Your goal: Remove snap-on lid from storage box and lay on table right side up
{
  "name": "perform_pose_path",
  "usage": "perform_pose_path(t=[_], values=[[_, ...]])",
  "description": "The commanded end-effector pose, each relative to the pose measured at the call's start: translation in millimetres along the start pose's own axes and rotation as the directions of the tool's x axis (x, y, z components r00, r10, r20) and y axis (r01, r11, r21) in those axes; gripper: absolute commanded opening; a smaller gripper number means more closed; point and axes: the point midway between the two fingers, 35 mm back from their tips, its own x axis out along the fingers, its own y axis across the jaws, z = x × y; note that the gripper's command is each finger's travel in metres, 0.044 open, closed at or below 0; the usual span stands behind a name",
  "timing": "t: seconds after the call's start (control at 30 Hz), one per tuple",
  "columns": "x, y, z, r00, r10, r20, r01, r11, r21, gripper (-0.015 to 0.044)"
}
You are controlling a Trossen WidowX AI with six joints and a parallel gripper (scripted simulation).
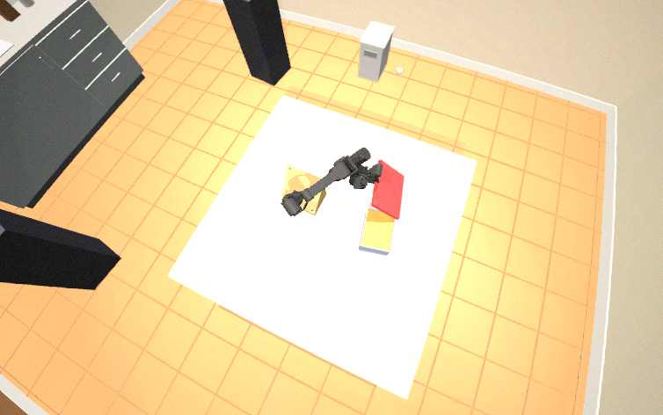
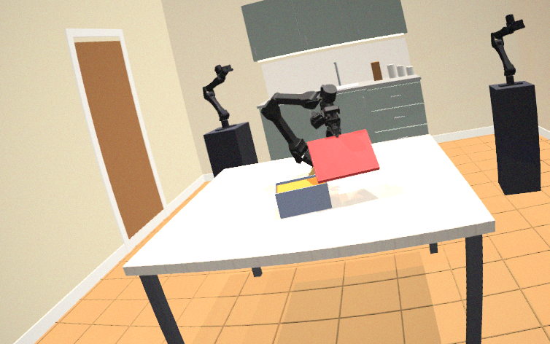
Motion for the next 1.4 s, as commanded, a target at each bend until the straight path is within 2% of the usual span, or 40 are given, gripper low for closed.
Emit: perform_pose_path(t=[0.0,1.37], values=[[-4,4,-8,1.0,0.012,0.001,-0.012,1.0,0.012,0.0],[-13,-1,-89,1.0,0.013,-0.002,-0.013,1.0,0.016,0.0]])
